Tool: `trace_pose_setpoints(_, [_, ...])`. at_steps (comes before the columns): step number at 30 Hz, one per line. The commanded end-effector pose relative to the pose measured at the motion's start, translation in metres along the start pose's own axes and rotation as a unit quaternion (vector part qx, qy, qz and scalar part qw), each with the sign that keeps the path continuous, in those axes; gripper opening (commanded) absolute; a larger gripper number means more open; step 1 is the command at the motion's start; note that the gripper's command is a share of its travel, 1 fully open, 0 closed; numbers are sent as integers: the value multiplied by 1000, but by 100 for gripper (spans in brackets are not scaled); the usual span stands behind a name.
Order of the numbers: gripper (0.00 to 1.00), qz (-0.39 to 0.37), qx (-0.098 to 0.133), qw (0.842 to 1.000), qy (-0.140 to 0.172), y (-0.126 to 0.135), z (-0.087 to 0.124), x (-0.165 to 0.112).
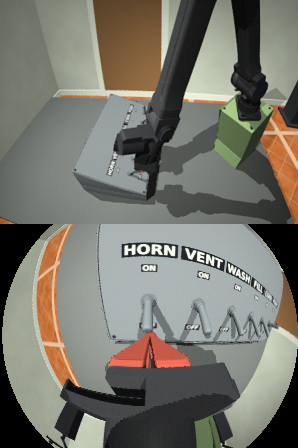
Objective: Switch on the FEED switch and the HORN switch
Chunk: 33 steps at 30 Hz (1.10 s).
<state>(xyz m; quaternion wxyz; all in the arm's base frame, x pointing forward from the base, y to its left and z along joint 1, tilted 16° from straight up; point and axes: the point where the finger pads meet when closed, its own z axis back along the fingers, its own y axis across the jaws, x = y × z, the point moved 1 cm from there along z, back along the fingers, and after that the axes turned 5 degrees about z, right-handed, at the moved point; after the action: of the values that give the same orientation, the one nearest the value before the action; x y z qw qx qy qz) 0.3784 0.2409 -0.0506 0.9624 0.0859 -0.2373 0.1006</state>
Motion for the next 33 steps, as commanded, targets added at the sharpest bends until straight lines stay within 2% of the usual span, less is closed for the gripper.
trace_pose_setpoints(1, [0, -19, 3, 998, -67, 1, 13, 69])
trace_pose_setpoints(33, [0, -21, 3, 997, -69, 0, 13, 77])
